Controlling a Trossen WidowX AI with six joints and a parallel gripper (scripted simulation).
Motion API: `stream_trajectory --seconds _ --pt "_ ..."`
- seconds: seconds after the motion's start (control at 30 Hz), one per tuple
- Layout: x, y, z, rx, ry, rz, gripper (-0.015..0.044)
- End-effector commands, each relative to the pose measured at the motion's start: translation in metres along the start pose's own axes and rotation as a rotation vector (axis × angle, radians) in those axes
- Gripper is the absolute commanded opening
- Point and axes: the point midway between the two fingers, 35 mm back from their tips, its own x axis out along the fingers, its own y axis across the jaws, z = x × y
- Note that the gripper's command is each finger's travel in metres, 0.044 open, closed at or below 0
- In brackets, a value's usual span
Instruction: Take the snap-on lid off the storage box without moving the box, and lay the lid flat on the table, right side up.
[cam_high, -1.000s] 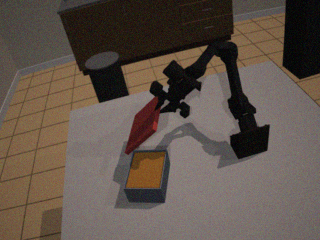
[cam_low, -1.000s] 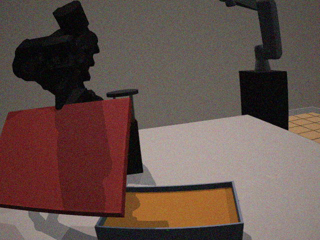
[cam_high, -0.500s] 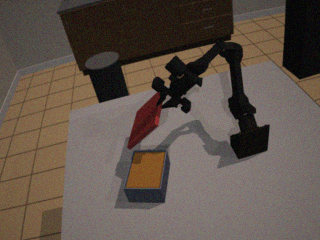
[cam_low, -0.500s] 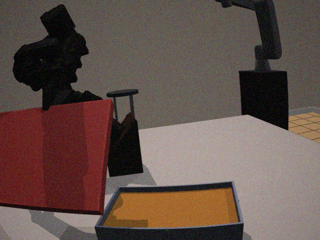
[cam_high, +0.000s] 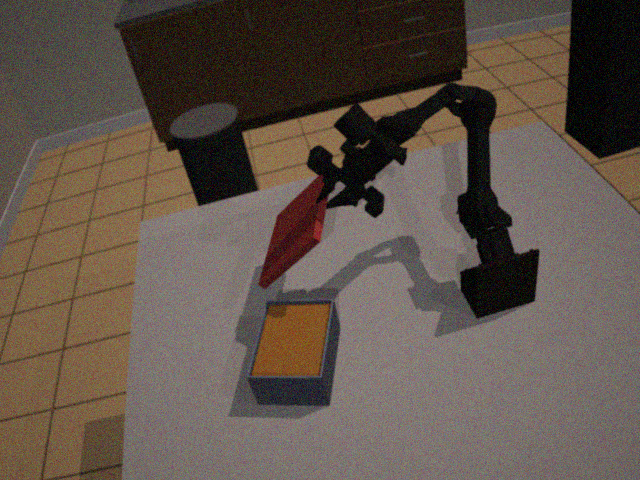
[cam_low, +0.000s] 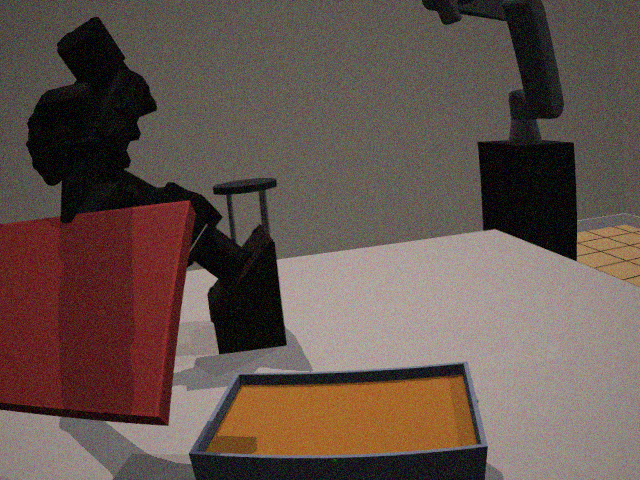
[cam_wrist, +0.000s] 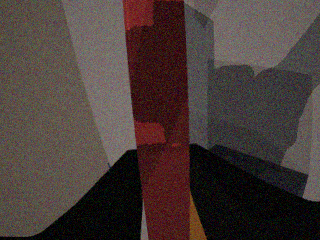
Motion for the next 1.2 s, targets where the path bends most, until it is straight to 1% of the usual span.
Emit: stream_trajectory --seconds 0.0,1.17 --pt "-0.001 0.0 0.008 0.001 0.007 0.004 0.0" --pt "-0.007 -0.005 0.078 -0.001 0.006 0.004 0.0"
